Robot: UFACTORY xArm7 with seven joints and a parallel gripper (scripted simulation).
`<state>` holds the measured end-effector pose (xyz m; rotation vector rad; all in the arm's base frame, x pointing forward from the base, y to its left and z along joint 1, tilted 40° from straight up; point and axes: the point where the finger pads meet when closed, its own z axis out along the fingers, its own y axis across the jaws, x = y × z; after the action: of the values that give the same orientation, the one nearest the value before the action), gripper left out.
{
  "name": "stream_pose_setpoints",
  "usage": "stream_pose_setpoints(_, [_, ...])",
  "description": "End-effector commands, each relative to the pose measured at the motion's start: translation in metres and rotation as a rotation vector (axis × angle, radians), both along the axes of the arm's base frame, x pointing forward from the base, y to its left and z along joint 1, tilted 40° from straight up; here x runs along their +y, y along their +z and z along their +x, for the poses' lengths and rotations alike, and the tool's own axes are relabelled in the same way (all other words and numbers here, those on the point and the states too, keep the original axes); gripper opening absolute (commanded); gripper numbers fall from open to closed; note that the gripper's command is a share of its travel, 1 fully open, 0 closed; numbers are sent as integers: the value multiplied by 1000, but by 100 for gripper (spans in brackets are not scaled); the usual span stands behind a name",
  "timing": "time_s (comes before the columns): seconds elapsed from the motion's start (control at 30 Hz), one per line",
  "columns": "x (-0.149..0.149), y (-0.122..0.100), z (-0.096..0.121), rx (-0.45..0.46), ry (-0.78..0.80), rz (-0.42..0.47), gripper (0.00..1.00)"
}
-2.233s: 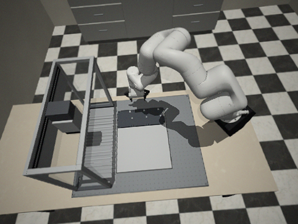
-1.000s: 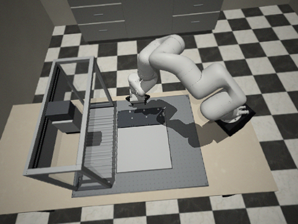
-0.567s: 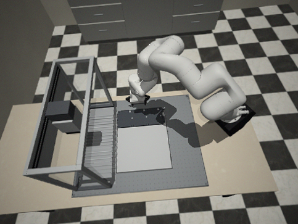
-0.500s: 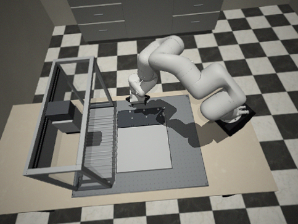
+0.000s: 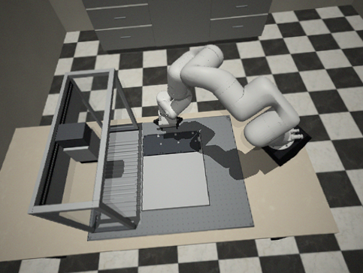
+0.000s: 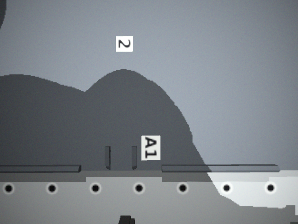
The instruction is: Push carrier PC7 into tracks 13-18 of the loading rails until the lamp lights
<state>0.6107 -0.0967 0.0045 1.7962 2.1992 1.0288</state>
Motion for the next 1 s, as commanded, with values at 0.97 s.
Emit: stream_pose_setpoints(0.97, [4, -7, 6, -2, -3, -2, 100])
